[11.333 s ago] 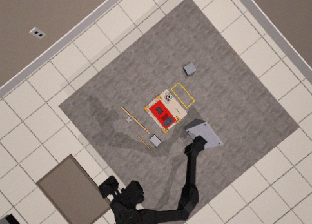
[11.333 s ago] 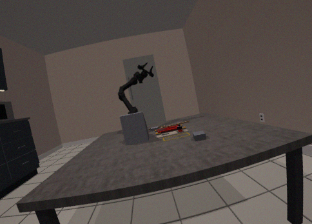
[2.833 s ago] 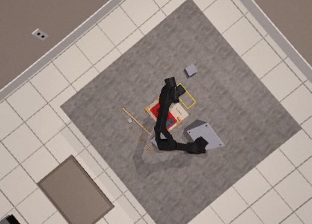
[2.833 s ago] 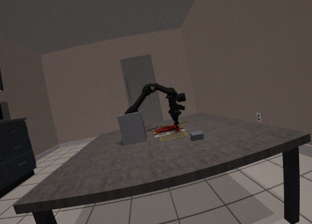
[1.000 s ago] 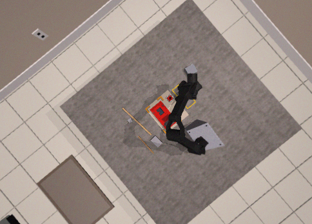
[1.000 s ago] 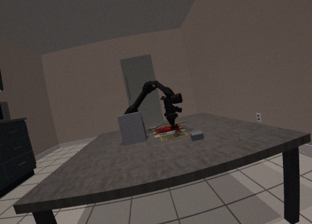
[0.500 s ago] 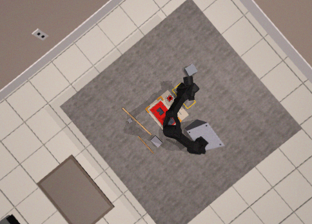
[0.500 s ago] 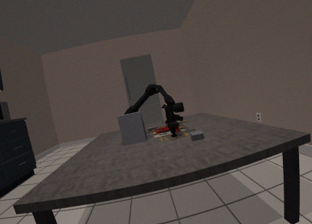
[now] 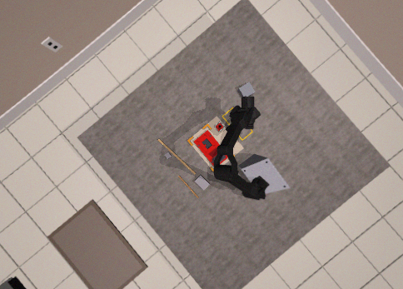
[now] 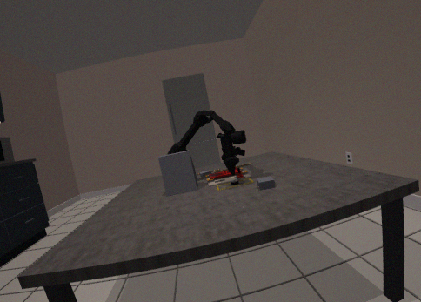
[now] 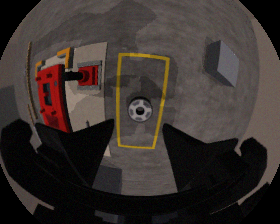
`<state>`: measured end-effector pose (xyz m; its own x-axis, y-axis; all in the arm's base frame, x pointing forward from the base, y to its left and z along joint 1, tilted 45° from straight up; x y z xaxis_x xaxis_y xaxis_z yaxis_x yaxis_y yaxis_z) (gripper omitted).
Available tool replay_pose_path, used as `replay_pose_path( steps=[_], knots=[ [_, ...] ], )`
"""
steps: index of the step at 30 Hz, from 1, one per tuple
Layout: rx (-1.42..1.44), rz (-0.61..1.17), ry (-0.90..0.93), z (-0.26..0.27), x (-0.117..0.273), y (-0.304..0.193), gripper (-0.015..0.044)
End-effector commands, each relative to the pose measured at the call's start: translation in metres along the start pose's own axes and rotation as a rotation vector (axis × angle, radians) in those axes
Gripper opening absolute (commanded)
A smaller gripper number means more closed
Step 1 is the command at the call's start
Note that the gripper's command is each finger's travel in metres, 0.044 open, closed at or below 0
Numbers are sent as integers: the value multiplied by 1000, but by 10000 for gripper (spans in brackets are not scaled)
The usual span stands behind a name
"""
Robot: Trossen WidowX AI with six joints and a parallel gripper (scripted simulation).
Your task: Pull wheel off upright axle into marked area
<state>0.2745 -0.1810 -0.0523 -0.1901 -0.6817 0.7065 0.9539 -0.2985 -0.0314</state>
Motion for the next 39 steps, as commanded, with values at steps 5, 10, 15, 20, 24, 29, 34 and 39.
replay_pose_path(
  steps=[5, 10, 15, 20, 24, 29, 34, 39],
  knots=[
    [2, -15, -7, 2, 21, -11, 379],
    [5, -9, -12, 14, 47, -54, 440],
    [8, -4, -10, 24, 60, -85, 440],
    [8, -4, -10, 24, 60, -85, 440],
    [8, -4, -10, 24, 60, -85, 440],
    [8, -4, -10, 24, 60, -85, 440],
    [8, -4, -10, 24, 60, -85, 440],
    [8, -4, -10, 24, 60, -85, 440]
  ],
)
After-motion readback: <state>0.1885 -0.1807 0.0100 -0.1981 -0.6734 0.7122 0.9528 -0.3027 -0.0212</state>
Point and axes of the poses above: the point midway between the two fingers, 35 mm back from their tips, its own x axis back along the fingers, its own z axis across the jaws, y = z × x, the point moved 8 cm from there along x, back along the fingers, and after that the axes turned 7 degrees about -x, right-handed, at the moved point
